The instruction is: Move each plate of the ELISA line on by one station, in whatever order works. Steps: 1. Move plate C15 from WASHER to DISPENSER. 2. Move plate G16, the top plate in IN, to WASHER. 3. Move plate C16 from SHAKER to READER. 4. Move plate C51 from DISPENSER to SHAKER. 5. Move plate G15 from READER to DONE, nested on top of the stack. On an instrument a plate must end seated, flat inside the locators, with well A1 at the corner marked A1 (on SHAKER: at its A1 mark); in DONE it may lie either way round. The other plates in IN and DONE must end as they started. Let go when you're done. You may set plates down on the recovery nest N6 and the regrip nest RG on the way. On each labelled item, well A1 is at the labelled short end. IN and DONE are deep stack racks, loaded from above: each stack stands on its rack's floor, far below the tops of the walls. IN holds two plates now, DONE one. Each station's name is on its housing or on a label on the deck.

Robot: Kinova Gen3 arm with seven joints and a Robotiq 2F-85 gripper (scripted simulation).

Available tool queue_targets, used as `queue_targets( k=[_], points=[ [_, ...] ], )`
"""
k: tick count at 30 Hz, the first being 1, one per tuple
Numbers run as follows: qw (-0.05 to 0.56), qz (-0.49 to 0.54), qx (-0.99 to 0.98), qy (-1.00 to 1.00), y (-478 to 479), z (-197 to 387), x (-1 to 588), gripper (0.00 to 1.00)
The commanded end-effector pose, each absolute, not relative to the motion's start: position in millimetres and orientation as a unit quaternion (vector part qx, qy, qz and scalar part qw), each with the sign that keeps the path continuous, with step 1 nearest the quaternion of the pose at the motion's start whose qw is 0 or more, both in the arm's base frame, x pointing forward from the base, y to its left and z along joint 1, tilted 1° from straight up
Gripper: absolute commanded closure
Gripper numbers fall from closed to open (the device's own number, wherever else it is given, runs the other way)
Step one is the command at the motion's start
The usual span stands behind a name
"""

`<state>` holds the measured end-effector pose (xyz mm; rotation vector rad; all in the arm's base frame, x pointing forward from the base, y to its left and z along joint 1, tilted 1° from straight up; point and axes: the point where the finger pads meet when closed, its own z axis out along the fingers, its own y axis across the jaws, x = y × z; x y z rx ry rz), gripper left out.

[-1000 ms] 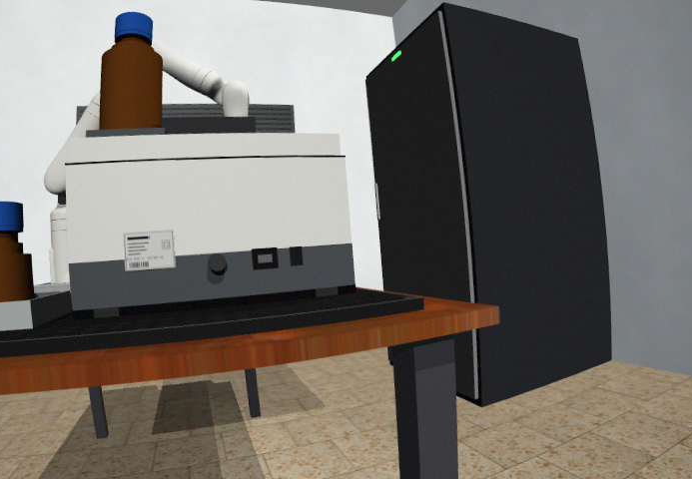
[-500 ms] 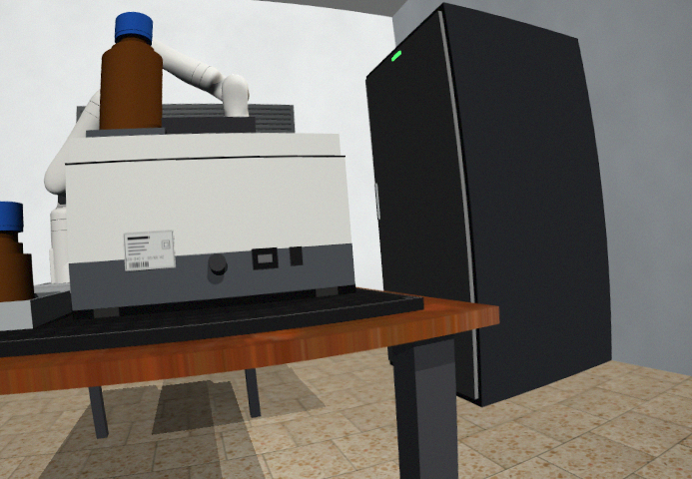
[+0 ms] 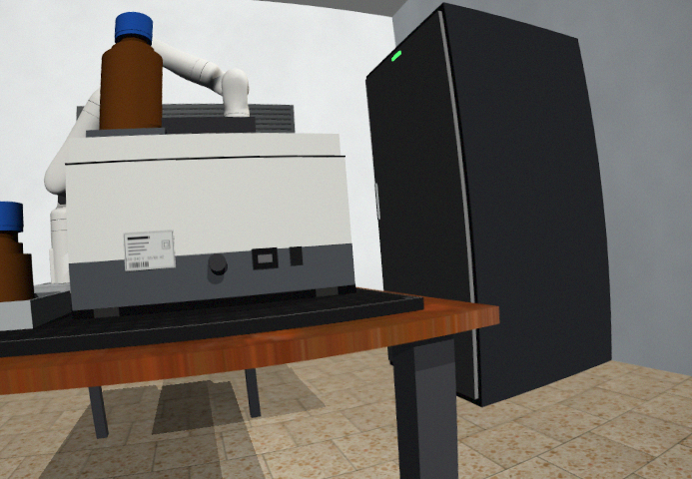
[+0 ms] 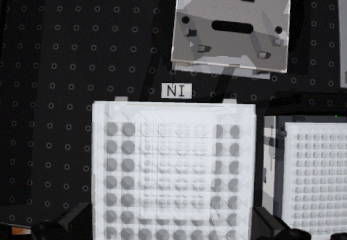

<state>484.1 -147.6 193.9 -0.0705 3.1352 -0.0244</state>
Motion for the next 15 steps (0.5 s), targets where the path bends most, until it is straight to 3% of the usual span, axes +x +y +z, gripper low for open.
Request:
queue_targets(
  k=[1, 15],
  points=[
    [0.004, -0.008, -0.022, 1.0, -147.6, 199.0, 484.5, 0.06],
    [0.003, -0.008, -0.052, 0.999, -141.3, 199.0, 469.1, 0.06]
  ],
)
